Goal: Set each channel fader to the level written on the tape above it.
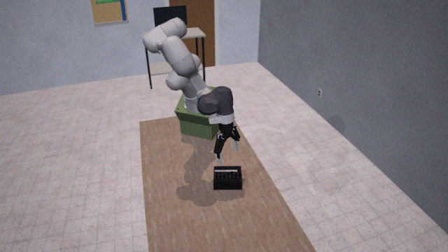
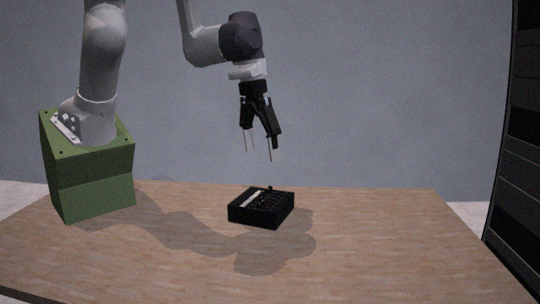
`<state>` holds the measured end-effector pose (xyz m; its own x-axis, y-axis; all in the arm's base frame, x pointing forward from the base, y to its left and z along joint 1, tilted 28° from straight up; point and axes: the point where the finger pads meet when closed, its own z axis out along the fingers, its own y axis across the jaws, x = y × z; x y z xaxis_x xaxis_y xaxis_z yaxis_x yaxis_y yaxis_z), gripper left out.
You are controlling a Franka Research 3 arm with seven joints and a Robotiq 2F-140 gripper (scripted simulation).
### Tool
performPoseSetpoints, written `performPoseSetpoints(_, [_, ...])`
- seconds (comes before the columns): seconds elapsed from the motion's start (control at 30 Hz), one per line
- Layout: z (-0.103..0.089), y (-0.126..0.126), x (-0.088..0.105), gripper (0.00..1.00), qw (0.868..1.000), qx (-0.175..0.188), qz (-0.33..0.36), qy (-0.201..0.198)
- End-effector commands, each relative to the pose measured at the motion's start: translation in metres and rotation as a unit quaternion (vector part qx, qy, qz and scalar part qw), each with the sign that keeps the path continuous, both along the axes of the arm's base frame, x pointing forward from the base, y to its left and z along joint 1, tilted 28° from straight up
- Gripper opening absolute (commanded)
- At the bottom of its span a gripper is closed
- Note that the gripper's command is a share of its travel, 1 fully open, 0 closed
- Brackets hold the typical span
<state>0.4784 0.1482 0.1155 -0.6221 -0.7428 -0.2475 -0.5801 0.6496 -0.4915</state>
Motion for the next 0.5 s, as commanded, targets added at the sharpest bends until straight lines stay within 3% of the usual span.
performPoseSetpoints(0.0, [0.001, -0.002, -0.001, 1.00, 0.990, -0.071, 0.112, 0.041])
performPoseSetpoints(0.1, [0.001, -0.002, -0.001, 1.00, 0.988, -0.078, 0.124, 0.043])
performPoseSetpoints(0.13, [0.001, -0.002, -0.001, 1.00, 0.982, -0.098, 0.155, 0.049])
performPoseSetpoints(0.33, [0.001, -0.002, 0.000, 1.00, 0.964, -0.139, 0.218, 0.065])
performPoseSetpoints(0.47, [0.002, -0.002, 0.017, 1.00, 0.951, -0.162, 0.245, 0.092])
